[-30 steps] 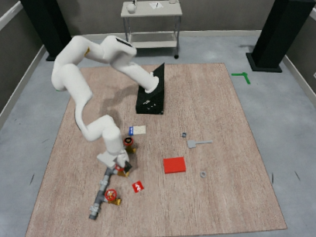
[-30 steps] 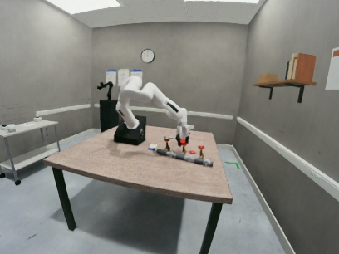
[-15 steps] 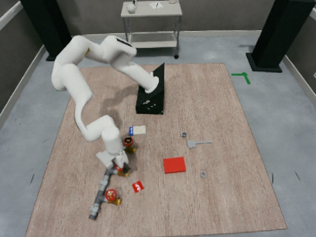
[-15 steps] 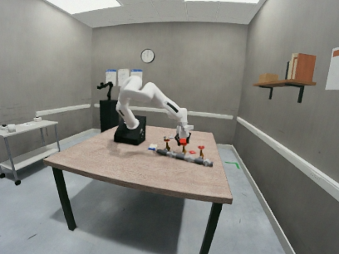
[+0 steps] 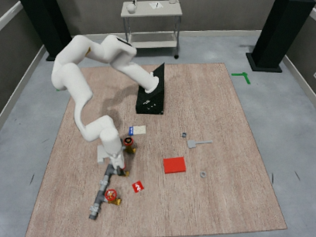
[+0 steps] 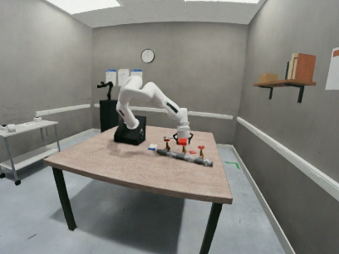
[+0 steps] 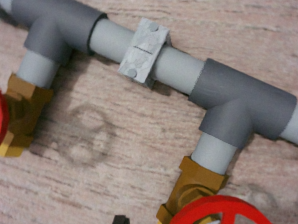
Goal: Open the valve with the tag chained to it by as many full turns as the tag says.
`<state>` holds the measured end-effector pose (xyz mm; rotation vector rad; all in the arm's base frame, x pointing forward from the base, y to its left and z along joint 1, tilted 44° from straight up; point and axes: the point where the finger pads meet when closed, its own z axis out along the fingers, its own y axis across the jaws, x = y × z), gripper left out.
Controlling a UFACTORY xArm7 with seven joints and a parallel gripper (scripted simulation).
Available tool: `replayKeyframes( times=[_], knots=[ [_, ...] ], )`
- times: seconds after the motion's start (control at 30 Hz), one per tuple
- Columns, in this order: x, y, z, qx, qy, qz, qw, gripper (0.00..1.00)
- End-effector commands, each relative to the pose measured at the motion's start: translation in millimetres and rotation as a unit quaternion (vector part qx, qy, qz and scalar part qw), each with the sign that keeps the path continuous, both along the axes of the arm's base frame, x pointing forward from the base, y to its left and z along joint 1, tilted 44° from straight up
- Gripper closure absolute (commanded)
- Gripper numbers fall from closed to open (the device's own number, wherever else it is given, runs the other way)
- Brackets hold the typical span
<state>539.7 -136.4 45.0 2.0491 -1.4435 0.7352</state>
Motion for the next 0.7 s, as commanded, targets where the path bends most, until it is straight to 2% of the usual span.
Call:
replayKeyframes(
  times=[0.0,0.67],
  knots=[
    [1.6,2.5,0.9,-0.005,-0.049,-0.028,0.998,0.0],
    [1.2,6.7,5.2,-0.005,-0.049,-0.028,0.998,0.0]
  ],
)
